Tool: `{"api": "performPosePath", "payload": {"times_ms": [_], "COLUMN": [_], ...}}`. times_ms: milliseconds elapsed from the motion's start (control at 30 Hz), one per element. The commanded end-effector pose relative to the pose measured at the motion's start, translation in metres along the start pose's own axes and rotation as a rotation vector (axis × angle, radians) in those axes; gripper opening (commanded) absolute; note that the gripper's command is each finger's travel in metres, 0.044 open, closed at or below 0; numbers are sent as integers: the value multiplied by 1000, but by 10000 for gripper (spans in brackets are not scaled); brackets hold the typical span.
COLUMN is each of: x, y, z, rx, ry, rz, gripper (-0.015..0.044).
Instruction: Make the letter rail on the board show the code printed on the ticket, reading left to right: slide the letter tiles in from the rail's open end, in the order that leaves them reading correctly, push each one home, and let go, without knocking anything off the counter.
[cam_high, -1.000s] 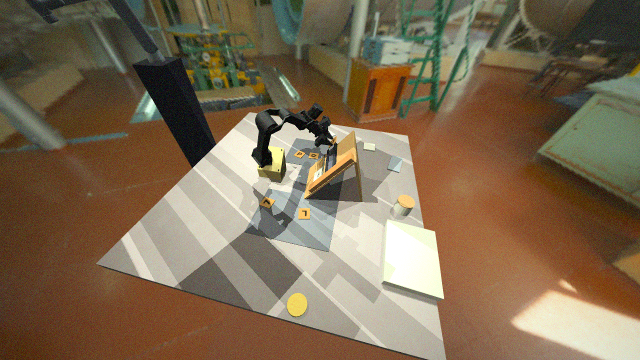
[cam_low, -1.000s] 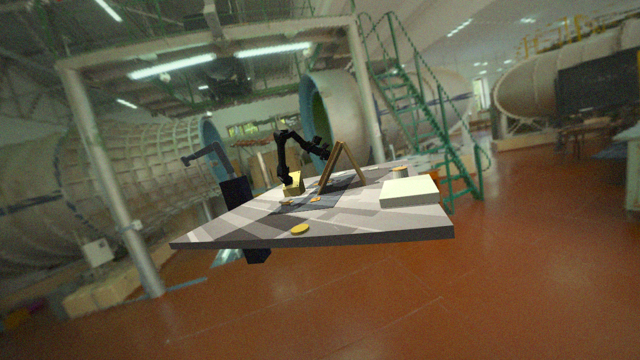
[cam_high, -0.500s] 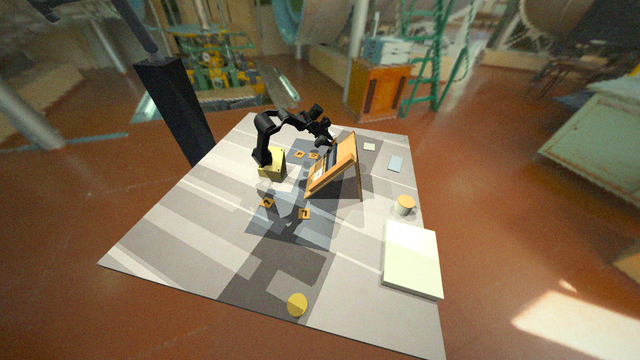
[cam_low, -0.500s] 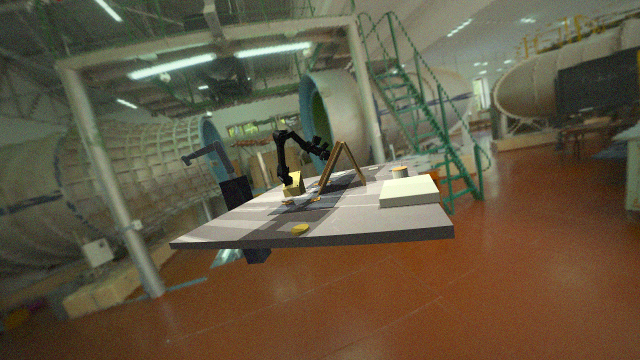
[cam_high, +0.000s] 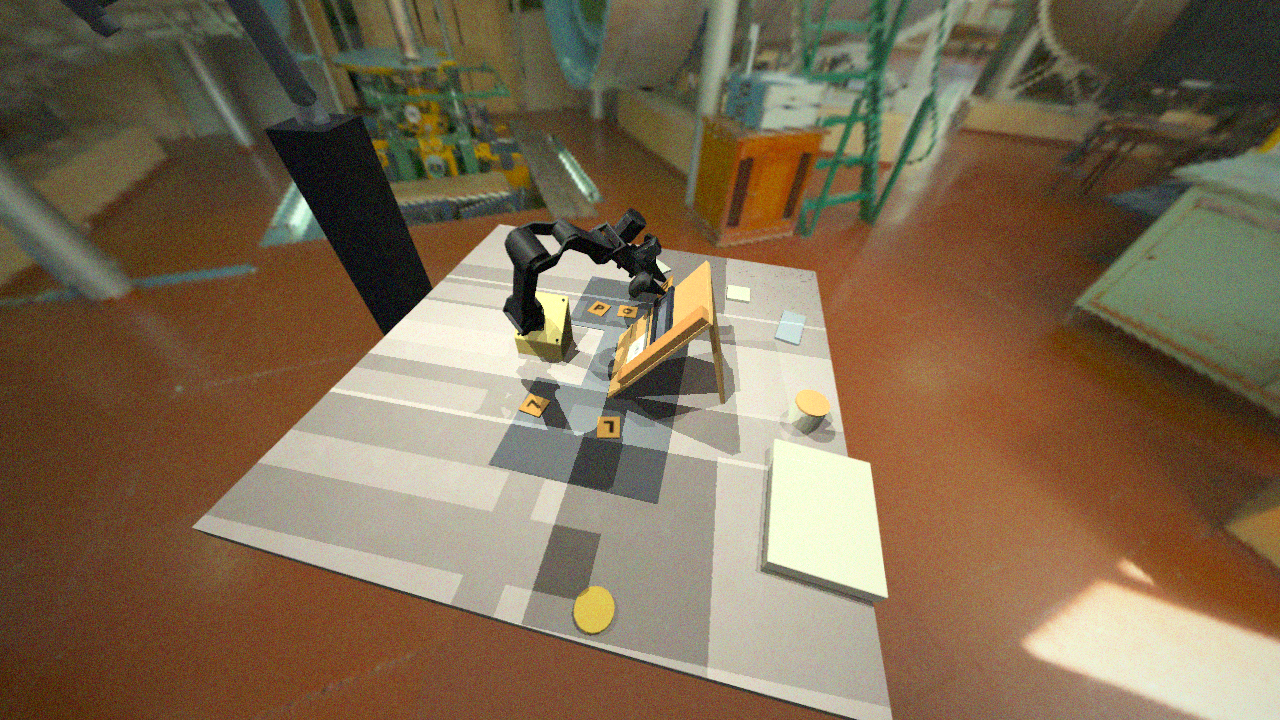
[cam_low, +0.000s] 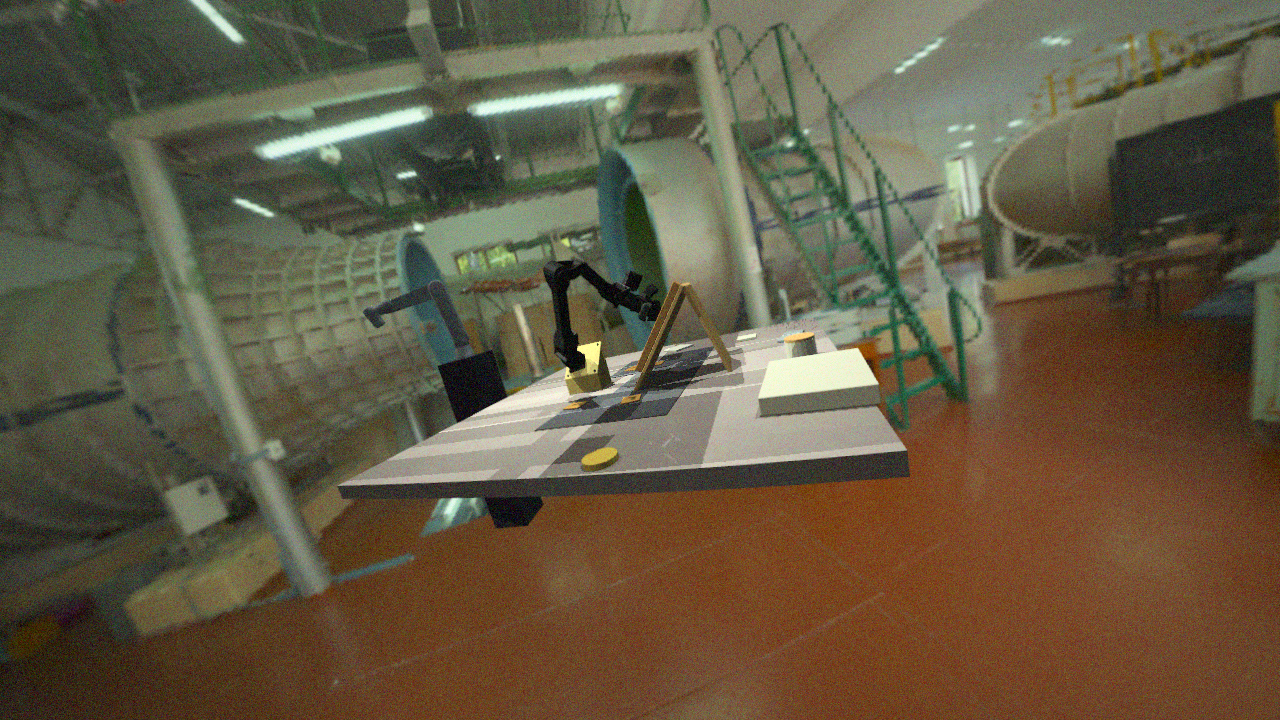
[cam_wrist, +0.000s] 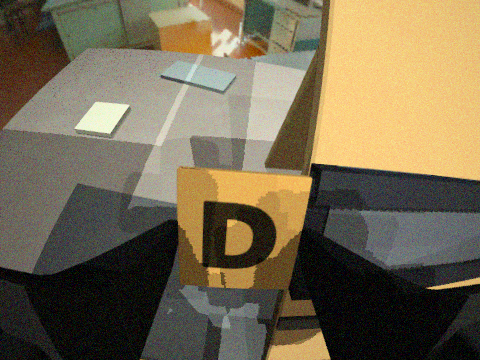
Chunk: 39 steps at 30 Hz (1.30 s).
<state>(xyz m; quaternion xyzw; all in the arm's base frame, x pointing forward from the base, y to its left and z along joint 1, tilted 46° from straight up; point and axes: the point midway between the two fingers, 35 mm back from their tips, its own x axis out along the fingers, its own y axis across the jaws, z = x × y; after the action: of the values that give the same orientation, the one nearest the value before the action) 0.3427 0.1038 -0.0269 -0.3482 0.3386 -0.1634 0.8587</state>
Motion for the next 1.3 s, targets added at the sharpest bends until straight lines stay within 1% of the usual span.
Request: {"api": "performPosePath", "payload": {"times_ms": [0,1267], "x": [-1,0], "y": [-2,-21], "z": [0,0], "rx": [-3,-4], "ry": [-2,-1], "rz": [5,5], "gripper": [0,0]}}
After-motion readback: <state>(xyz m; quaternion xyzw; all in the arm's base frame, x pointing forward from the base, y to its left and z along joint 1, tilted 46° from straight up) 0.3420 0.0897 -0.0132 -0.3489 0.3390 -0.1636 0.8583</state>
